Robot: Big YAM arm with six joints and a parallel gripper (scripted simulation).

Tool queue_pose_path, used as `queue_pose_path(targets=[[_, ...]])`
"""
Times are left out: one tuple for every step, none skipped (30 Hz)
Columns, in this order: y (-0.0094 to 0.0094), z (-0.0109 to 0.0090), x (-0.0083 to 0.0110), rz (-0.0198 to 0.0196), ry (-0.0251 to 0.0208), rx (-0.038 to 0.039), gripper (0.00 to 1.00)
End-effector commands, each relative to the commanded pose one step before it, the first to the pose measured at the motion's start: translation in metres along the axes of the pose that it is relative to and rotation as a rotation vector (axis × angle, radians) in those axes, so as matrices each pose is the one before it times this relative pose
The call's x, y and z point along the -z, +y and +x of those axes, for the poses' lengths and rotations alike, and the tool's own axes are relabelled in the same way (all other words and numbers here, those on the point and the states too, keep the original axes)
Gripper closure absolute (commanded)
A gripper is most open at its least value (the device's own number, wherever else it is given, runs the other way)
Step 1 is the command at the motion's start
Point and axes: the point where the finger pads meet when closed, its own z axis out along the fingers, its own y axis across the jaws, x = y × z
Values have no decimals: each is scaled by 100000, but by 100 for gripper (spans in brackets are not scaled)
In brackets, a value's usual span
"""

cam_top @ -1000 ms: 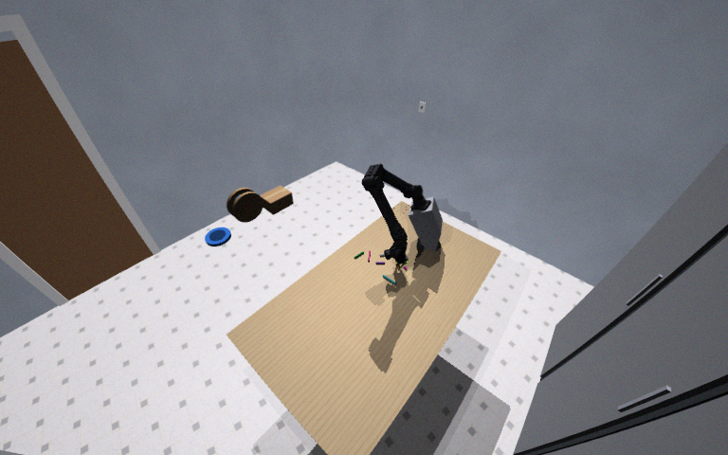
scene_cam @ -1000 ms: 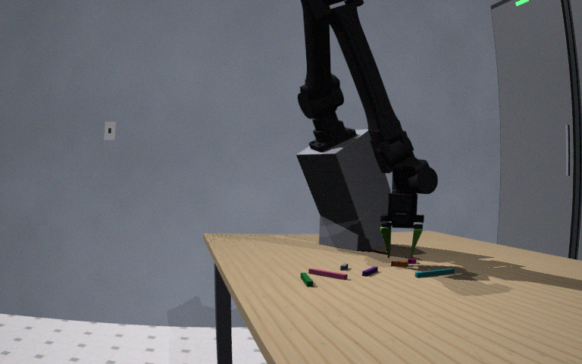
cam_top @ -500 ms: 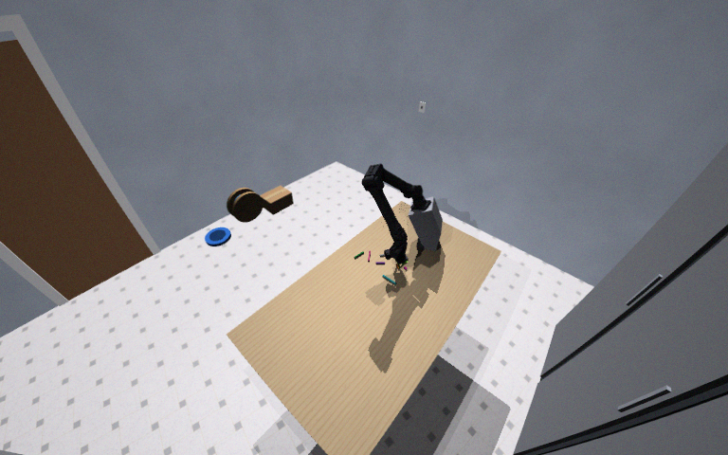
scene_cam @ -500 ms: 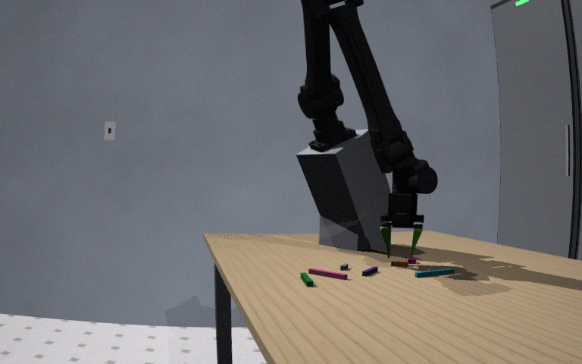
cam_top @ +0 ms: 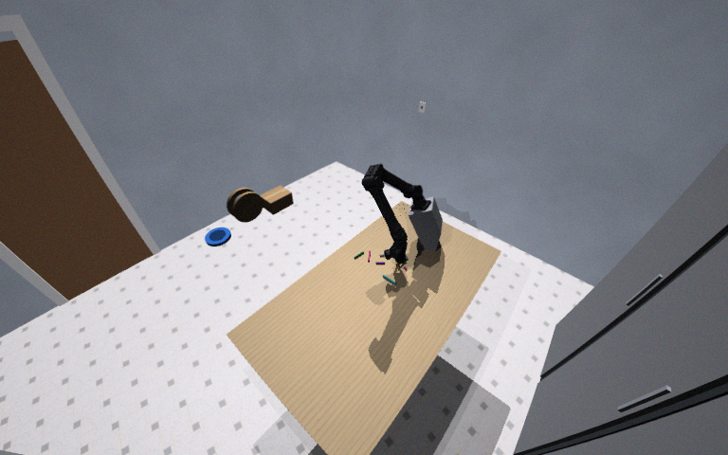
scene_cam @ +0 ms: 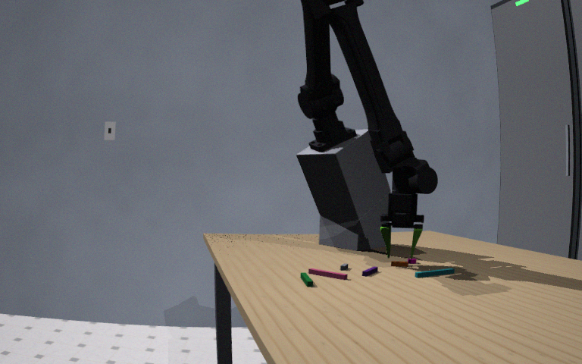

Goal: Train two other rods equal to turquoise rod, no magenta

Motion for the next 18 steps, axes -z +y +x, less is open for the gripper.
queue_pose_path(targets=[[144, 797, 9, -191, 197, 544, 46], [31, 18, 15, -46, -43, 50, 46], [25, 39, 19, -9, 15, 114, 46], [27, 46, 21, -4, 26, 142, 46], [0, 0, 0, 0, 0, 0, 46], [0, 0, 0, 0, 0, 0, 46], [37, 34, 21, -41, -26, 264, 46], [41, 24, 20, -61, -57, 9, 46], [18, 15, 9, -30, -34, -17, 46], [-17, 0, -9, 21, 3, -53, 46], [-48, -13, -24, 64, 35, -116, 46], [-63, 7, -24, 125, 124, -62, 46], [-24, 12, -7, 60, 70, 22, 46], [1, 1, 1, -1, 0, 24, 46], [0, 0, 0, 0, 0, 10, 46], [0, 0, 0, 0, 0, 0, 46], [0, 0, 0, 0, 0, 1, 46], [0, 0, 0, 0, 0, 0, 46]])
